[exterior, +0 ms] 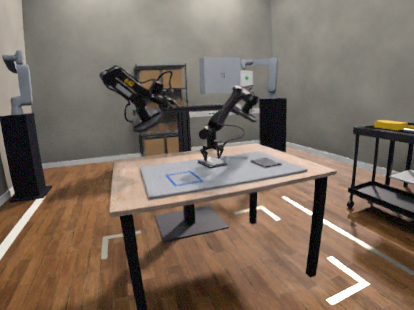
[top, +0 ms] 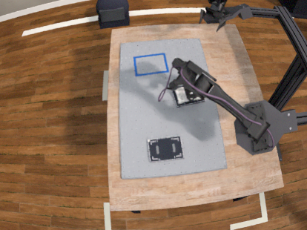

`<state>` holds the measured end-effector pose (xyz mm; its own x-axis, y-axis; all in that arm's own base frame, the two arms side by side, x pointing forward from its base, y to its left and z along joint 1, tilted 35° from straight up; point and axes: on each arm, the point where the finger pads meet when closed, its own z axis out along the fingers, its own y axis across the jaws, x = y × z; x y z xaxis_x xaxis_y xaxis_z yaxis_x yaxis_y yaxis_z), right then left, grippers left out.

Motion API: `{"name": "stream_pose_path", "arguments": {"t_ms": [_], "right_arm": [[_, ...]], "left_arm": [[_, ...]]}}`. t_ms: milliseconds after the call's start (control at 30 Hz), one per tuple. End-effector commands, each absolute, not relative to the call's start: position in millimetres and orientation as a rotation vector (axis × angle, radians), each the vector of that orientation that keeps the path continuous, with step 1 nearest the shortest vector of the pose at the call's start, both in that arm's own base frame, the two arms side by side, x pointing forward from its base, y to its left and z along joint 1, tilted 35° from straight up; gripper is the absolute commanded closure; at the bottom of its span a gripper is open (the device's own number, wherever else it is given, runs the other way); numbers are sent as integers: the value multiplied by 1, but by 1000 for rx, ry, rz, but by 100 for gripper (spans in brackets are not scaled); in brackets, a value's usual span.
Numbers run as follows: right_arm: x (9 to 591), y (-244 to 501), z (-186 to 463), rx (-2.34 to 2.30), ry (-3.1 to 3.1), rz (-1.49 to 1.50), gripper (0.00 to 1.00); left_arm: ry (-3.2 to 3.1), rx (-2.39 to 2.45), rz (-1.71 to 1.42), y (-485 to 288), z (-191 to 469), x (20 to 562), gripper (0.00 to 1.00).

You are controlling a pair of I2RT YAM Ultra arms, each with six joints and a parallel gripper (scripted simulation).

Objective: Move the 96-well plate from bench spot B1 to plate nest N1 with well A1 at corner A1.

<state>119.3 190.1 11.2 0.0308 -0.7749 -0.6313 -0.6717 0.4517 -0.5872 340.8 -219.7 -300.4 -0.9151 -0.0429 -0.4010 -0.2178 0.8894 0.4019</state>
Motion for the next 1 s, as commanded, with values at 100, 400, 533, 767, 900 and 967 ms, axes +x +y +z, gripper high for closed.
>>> {"name": "stream_pose_path", "arguments": {"t_ms": [100,400,533,767,900,967], "right_arm": [[117,189,11,-1273,1675,-124,0],[117,189,11,-1273,1675,-124,0],[117,189,11,-1273,1675,-124,0],[117,189,11,-1273,1675,-124,0],[117,189,11,-1273,1675,-124,0],[117,189,11,-1273,1675,-124,0]], "left_arm": [[2654,-166,611,-230,-300,346,7],[2651,-168,605,-229,-298,346,20],[2651,-168,605,-229,-298,346,33],[2664,-171,619,-239,-274,331,21],[2666,-172,618,-245,-263,325,21],[2659,-161,600,-248,-264,329,21]]}}
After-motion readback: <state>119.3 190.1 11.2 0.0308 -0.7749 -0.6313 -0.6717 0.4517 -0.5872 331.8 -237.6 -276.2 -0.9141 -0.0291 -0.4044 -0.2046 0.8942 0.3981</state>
